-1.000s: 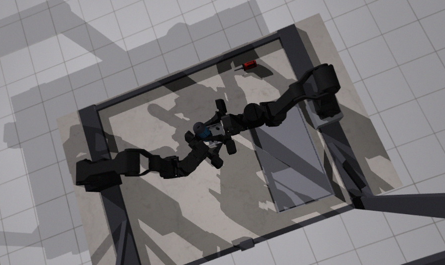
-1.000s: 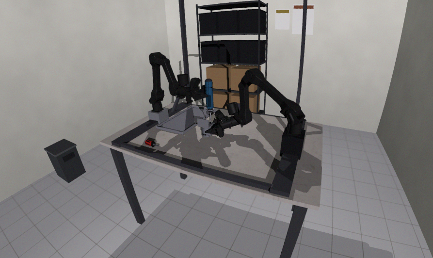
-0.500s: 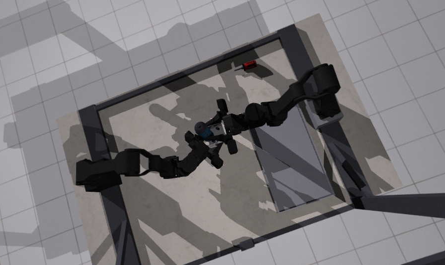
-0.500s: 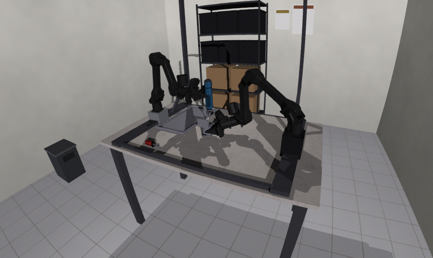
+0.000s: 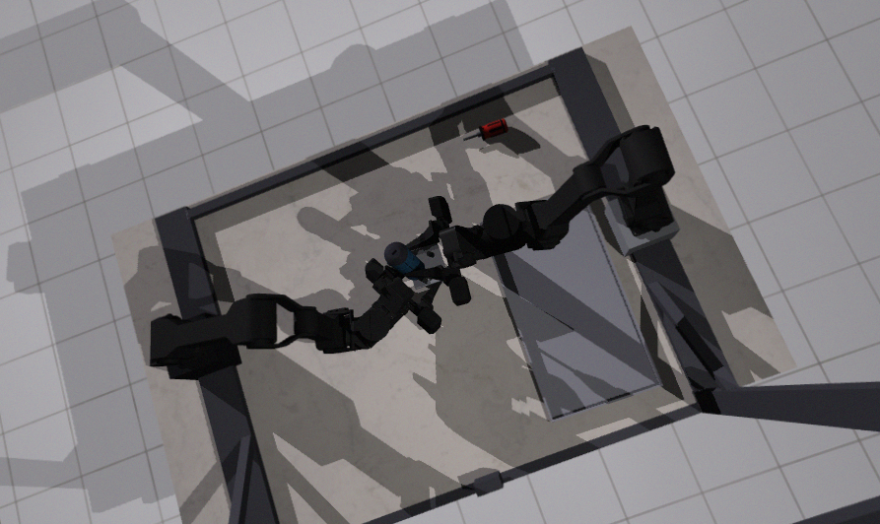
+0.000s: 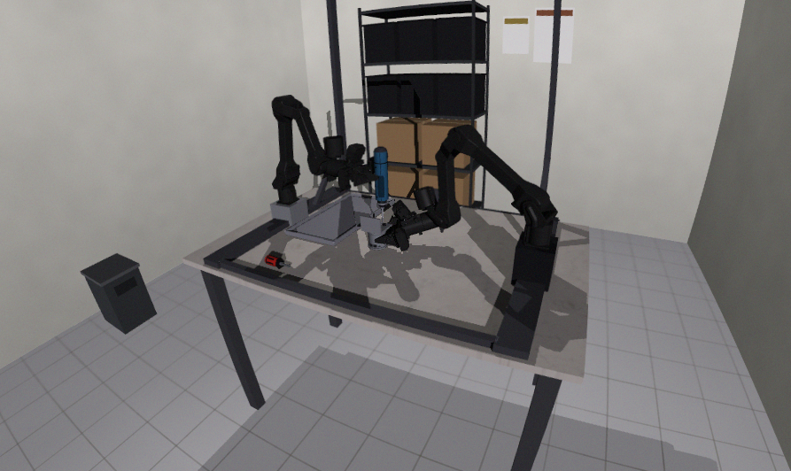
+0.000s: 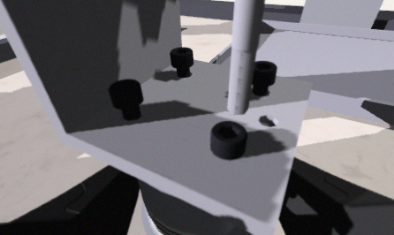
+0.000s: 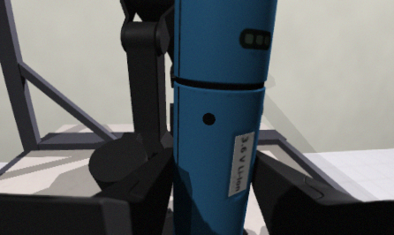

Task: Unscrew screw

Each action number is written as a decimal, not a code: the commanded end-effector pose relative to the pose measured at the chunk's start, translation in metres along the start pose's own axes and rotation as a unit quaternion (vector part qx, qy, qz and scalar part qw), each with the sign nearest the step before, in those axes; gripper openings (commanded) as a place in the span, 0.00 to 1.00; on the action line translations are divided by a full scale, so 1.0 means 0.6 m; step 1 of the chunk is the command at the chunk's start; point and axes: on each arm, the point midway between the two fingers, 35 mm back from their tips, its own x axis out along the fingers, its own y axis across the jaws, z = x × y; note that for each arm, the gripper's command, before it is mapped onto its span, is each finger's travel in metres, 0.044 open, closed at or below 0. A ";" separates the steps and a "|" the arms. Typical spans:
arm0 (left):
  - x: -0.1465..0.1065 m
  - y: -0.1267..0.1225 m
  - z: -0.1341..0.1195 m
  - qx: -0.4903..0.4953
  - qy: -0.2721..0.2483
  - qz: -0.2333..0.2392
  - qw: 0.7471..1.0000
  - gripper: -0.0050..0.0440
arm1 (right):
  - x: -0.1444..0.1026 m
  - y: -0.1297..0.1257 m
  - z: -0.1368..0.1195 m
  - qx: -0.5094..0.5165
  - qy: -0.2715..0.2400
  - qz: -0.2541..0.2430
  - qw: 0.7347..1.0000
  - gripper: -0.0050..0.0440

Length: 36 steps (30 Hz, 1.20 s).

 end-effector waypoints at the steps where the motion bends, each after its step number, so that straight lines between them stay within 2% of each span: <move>1: 0.000 -0.005 0.014 -0.006 -0.007 -0.002 1.000 0.60 | 0.011 0.000 0.033 0.001 -0.030 0.000 1.000 0.43; 12: 0.000 -0.005 0.014 -0.006 -0.007 -0.002 1.000 0.60 | 0.001 0.000 -0.002 0.000 -0.028 0.000 1.000 0.43; 36: 0.000 -0.005 0.014 -0.006 -0.007 -0.002 1.000 0.60 | 0.001 0.000 -0.029 0.000 -0.027 0.000 1.000 0.43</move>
